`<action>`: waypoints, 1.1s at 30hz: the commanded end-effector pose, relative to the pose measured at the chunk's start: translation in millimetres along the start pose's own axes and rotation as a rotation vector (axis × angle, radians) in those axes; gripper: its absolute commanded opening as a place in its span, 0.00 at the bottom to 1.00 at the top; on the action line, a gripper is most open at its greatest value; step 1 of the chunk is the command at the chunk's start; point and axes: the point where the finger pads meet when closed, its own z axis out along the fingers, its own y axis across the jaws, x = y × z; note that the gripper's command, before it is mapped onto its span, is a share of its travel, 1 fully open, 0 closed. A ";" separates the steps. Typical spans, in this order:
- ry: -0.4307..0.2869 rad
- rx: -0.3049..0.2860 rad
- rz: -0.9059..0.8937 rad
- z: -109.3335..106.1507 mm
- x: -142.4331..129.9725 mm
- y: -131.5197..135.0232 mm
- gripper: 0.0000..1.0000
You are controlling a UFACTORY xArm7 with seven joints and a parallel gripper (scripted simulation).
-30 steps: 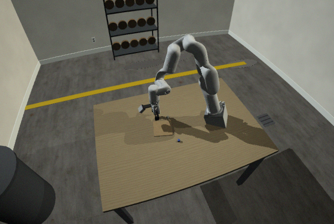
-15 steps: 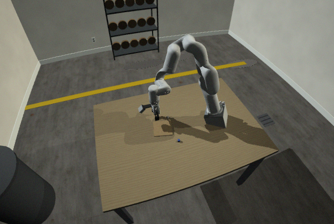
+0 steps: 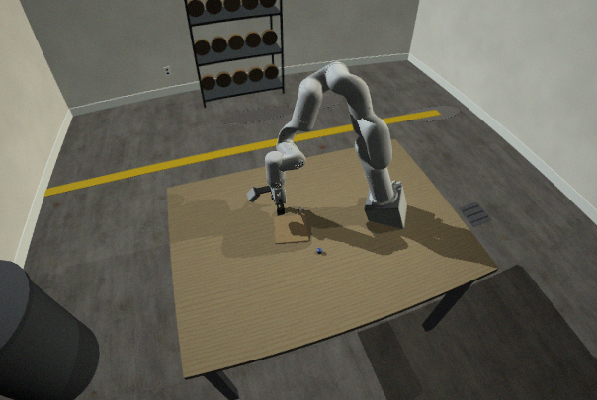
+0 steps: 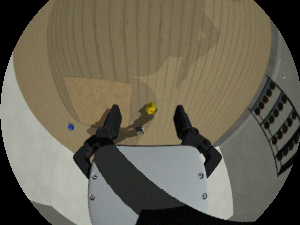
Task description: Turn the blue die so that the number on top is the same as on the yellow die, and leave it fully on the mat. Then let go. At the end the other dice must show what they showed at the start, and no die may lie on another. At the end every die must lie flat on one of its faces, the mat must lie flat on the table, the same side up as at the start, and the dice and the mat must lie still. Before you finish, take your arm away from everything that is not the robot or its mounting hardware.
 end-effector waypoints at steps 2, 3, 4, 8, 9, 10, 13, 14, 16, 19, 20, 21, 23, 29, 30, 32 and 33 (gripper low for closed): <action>0.003 0.000 0.000 -0.9 1.0 0.0 1.00; 0.003 0.000 0.000 -0.9 0.2 -0.2 1.00; 0.003 0.000 0.000 -0.9 -1.3 -0.8 1.00; 0.003 0.000 0.000 -0.9 -6.5 -2.6 1.00; 0.003 0.000 0.000 -0.9 -10.2 -3.9 1.00; 0.003 0.000 0.000 -0.9 -14.7 -5.5 1.00; 0.003 0.000 0.000 -0.8 -31.2 -11.3 1.00; 0.003 0.000 0.000 -0.8 -37.1 -13.4 1.00; 0.003 0.000 0.000 -0.7 -48.7 -17.4 1.00; 0.003 0.000 0.000 -0.7 -63.3 -22.6 1.00; 0.003 0.000 0.000 -0.7 -66.9 -23.9 1.00; 0.003 0.000 0.000 -0.7 -69.9 -24.9 1.00; 0.003 0.000 0.000 -0.7 -72.0 -25.6 1.00; 0.003 0.000 0.000 -0.6 -74.7 -26.6 1.00; 0.003 0.000 0.000 -0.6 -74.7 -26.6 1.00; 0.003 0.000 0.000 -0.6 -74.7 -26.6 1.00; 0.003 0.000 0.000 -0.6 -74.7 -26.6 1.00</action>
